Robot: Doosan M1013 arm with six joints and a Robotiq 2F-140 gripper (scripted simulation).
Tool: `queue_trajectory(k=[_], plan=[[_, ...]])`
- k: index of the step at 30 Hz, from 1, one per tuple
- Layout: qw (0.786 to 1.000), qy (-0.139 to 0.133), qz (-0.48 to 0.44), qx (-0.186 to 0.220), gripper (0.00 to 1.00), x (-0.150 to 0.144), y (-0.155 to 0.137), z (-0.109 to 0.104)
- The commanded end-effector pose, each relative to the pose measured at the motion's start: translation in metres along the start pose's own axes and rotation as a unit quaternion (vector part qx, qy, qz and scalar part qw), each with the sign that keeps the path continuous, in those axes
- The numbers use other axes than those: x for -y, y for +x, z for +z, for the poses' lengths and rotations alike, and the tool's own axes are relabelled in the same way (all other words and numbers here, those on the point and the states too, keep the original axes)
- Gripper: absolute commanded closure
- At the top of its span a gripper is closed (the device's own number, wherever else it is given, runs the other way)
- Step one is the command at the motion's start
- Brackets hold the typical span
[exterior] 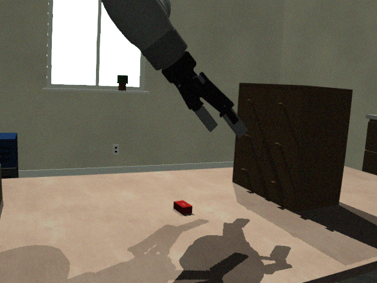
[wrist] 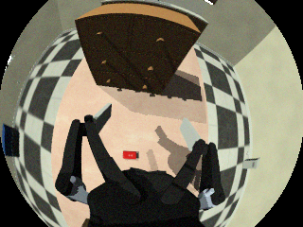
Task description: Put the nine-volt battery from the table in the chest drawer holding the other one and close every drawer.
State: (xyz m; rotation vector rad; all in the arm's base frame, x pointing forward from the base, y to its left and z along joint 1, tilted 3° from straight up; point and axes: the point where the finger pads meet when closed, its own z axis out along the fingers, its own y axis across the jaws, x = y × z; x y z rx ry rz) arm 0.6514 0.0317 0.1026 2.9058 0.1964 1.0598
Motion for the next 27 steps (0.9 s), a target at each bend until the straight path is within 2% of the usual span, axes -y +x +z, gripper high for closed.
queue_trajectory(k=[1,5,8,13,17,19,27], plan=[[0.999,0.036,0.001,-0.03,0.0,0.002,-0.008,0.005],[0.998,0.034,0.001,-0.045,0.0,0.001,-0.007,0.009],[0.997,0.033,0.002,-0.072,0.0,0.001,-0.006,0.015],[0.988,0.033,0.004,-0.149,0.0,0.002,-0.005,0.033],[0.981,0.032,0.006,-0.194,0.0,0.003,-0.005,0.044],[0.981,0.032,0.006,-0.194,0.0,0.003,-0.005,0.044],[0.971,0.032,0.007,-0.236,0.0,0.004,-0.004,0.054]])
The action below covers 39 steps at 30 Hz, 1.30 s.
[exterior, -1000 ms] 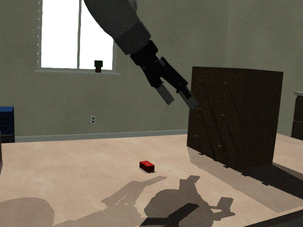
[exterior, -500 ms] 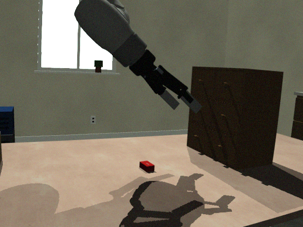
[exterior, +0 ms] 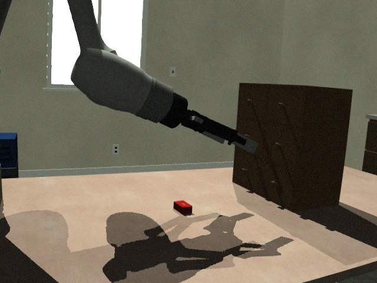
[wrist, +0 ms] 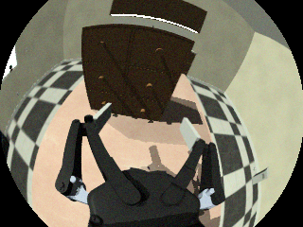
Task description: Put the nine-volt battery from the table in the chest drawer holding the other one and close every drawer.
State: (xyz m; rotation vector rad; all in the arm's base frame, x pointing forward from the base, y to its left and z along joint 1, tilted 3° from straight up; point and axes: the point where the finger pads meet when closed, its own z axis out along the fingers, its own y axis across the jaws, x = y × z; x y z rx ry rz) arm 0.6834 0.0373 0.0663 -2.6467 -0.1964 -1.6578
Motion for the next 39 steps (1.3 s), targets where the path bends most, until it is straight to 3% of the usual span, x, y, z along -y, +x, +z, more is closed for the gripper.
queue_trajectory(k=[1,6,7,31,39], plan=[[0.999,0.02,0.003,-0.029,0.0,-0.002,-0.008,0.003],[0.999,0.02,0.003,-0.031,0.0,-0.002,-0.008,0.003],[0.999,0.02,0.003,-0.031,0.8,-0.002,-0.008,0.003],[0.999,0.02,0.003,-0.031,0.8,-0.002,-0.008,0.004],[0.999,0.02,0.003,-0.031,0.8,-0.001,-0.018,0.019]])
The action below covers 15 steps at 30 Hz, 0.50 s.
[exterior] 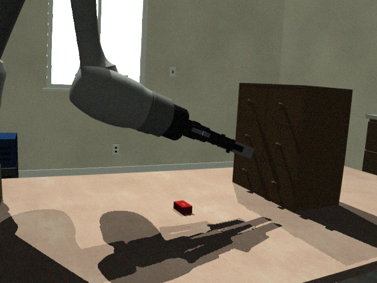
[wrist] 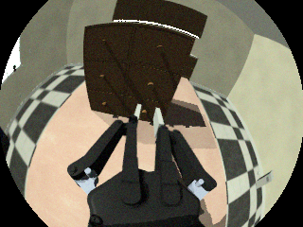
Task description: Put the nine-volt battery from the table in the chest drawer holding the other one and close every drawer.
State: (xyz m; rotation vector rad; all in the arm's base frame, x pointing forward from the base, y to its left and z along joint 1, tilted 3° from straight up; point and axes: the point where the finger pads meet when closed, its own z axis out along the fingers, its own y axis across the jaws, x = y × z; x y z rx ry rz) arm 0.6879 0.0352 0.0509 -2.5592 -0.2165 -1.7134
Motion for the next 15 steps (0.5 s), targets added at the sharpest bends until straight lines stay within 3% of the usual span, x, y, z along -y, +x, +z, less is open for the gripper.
queue_trajectory(k=[1,4,15], plan=[[1.0,0.0,0.0,0.0,0.8,0.0,-0.009,0.012],[1.0,0.0,0.0,0.0,0.8,0.0,-0.012,0.016],[1.0,0.0,0.0,0.0,0.8,0.0,-0.051,0.067]])
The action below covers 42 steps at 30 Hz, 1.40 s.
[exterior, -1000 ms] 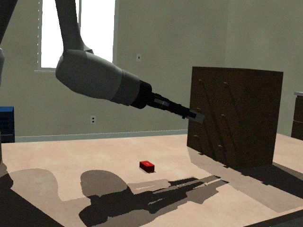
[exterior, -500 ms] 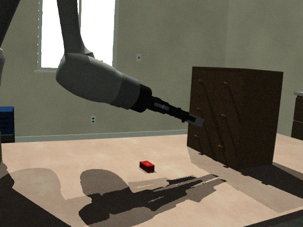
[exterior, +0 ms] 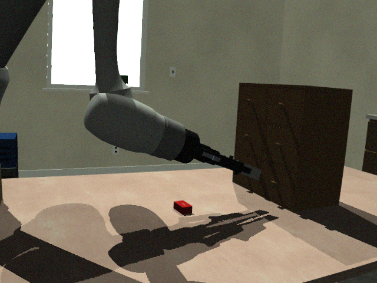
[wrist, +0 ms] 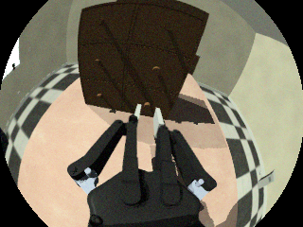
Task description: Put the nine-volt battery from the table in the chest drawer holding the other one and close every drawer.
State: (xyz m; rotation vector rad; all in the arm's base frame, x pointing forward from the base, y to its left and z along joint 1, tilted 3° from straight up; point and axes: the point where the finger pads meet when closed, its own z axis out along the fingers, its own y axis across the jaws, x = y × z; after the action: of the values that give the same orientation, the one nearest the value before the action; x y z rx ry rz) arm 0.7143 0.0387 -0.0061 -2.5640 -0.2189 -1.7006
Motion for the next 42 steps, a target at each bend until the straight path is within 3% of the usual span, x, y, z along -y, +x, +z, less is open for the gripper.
queue_trajectory(k=[1,11,42], plan=[[1.0,-0.002,-0.001,-0.004,0.8,-0.001,-0.011,0.024],[1.0,-0.002,-0.001,-0.004,0.8,-0.001,-0.024,0.042],[1.0,-0.002,-0.001,-0.004,0.8,-0.001,-0.024,0.042]])
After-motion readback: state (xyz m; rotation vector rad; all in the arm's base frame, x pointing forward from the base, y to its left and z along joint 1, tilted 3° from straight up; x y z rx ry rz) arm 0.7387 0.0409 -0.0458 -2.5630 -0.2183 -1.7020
